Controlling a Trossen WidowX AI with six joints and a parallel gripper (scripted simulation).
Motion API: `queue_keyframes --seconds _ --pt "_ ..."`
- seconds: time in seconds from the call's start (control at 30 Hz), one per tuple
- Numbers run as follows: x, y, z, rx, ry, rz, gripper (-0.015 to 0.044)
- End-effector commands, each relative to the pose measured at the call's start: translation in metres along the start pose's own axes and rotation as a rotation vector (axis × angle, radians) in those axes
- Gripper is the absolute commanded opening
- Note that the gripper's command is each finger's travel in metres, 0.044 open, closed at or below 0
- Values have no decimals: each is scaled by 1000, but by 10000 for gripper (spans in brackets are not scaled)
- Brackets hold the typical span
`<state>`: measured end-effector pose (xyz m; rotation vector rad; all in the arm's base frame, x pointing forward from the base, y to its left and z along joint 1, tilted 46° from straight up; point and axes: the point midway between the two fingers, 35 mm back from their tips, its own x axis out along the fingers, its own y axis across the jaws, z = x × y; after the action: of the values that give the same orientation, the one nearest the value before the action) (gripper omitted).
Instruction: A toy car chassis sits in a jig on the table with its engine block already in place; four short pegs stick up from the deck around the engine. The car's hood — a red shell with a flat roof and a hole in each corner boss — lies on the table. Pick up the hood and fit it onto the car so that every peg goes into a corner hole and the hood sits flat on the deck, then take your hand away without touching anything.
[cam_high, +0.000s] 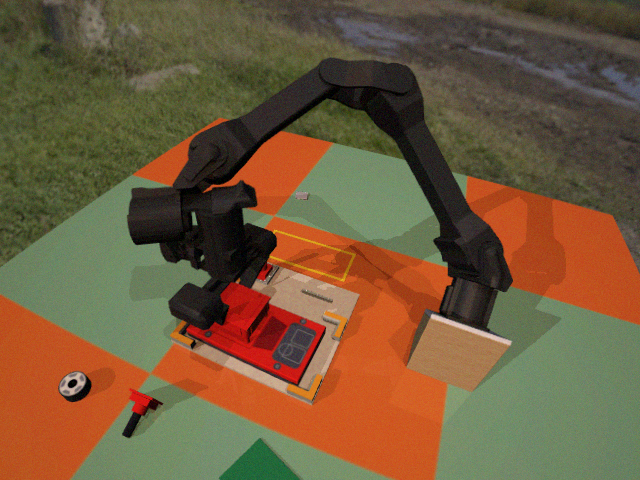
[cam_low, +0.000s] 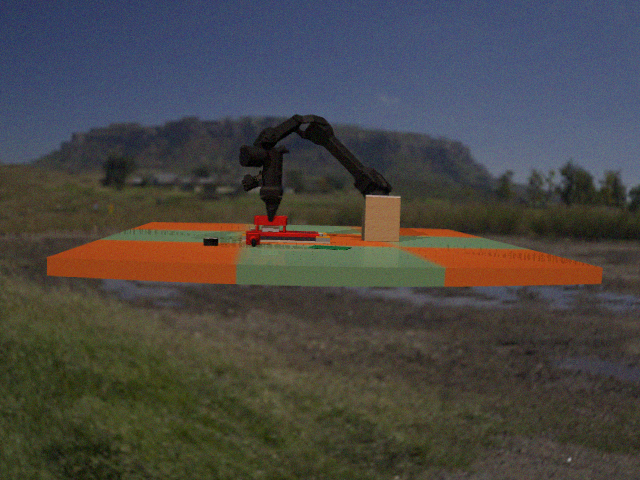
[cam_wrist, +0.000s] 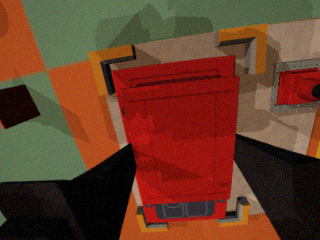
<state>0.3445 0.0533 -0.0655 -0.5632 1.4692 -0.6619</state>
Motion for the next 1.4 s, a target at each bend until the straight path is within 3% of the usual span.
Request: queue_keyframes --seconds 0.0,1.37 --pt "3 0 0 -6 -2 -3 0" --pt "2 1 0 -5 -2 -1 0"
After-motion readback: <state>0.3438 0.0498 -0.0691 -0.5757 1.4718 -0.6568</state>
